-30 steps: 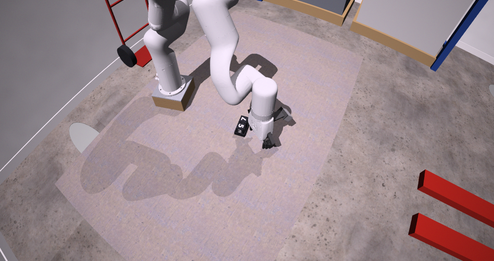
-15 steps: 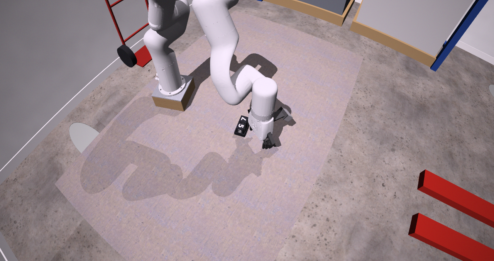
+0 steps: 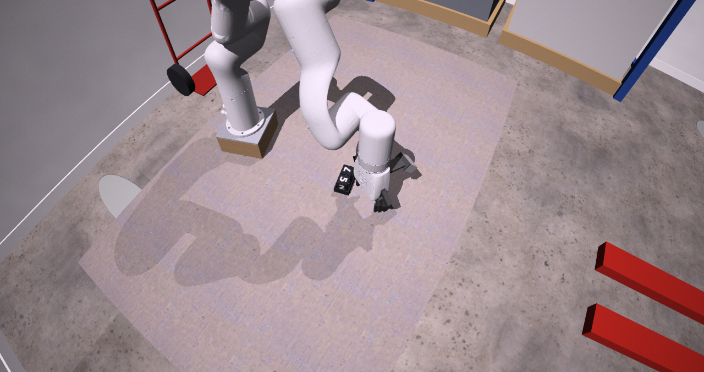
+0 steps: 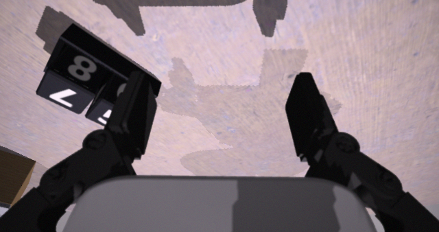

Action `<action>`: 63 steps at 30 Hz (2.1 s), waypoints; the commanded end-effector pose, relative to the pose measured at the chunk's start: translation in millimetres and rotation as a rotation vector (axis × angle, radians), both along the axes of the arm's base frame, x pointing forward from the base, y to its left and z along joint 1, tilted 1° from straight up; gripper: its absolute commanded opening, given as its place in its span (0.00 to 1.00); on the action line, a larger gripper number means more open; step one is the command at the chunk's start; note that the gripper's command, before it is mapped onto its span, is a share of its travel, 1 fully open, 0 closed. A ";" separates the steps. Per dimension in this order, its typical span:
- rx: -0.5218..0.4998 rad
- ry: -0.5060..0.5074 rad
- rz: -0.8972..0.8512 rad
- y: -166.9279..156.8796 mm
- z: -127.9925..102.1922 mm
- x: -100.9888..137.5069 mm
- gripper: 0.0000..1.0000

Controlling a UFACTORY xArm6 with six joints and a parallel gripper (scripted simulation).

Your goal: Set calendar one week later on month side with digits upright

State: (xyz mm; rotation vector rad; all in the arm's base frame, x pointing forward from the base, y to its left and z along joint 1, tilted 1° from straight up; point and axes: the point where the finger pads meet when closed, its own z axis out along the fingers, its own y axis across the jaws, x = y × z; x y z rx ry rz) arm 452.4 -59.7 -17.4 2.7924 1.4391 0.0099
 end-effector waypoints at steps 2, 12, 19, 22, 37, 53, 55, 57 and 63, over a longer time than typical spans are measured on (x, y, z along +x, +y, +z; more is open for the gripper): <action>-0.001 -0.004 0.000 -0.2 1.7 1.6 1.00; -0.001 -0.004 0.000 -0.2 13.9 1.5 1.00; -0.001 -0.004 0.000 -1.0 14.6 1.6 1.00; -0.001 -0.004 0.000 -7.1 14.6 2.6 1.00; -0.001 -0.004 0.000 -29.4 14.6 6.2 1.00; -0.001 -0.004 0.000 -33.7 7.0 7.0 1.00; -0.001 -0.004 0.000 -33.7 4.6 7.0 1.00; -0.001 -0.004 0.000 -33.7 2.9 7.1 1.00; -0.001 -0.004 0.000 -33.7 2.0 7.1 1.00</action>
